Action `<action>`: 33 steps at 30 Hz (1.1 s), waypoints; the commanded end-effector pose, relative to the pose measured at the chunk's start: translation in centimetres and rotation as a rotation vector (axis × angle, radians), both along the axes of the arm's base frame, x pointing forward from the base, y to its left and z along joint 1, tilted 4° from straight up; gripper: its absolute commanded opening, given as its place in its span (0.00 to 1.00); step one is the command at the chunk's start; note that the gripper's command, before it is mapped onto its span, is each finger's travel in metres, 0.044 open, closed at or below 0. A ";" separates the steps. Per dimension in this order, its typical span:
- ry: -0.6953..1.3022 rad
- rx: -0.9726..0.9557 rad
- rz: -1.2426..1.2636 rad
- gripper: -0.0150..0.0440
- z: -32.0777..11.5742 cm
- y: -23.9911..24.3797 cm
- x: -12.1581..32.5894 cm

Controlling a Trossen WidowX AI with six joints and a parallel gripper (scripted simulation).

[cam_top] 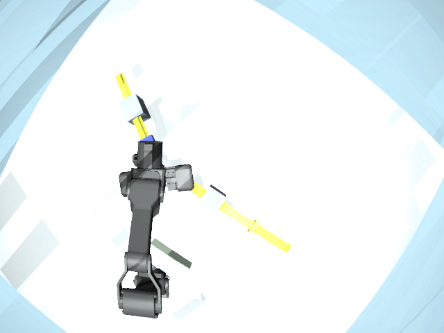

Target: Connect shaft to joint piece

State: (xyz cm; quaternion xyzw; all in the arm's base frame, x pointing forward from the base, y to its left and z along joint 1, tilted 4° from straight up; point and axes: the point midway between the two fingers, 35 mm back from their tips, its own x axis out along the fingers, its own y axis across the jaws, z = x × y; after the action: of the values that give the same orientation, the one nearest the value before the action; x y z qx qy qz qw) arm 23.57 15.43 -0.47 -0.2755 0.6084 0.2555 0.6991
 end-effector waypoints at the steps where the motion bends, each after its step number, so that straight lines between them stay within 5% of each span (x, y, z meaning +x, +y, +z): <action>1: 0.011 -0.011 0.070 0.25 0.1 -0.2 0.2; 33: 0.070 -0.101 0.613 0.25 0.6 -1.4 2.5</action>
State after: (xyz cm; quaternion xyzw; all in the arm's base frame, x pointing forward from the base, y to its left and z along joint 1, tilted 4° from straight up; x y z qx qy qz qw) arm 25.86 14.11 0.10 -0.4545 0.5414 0.4202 0.5690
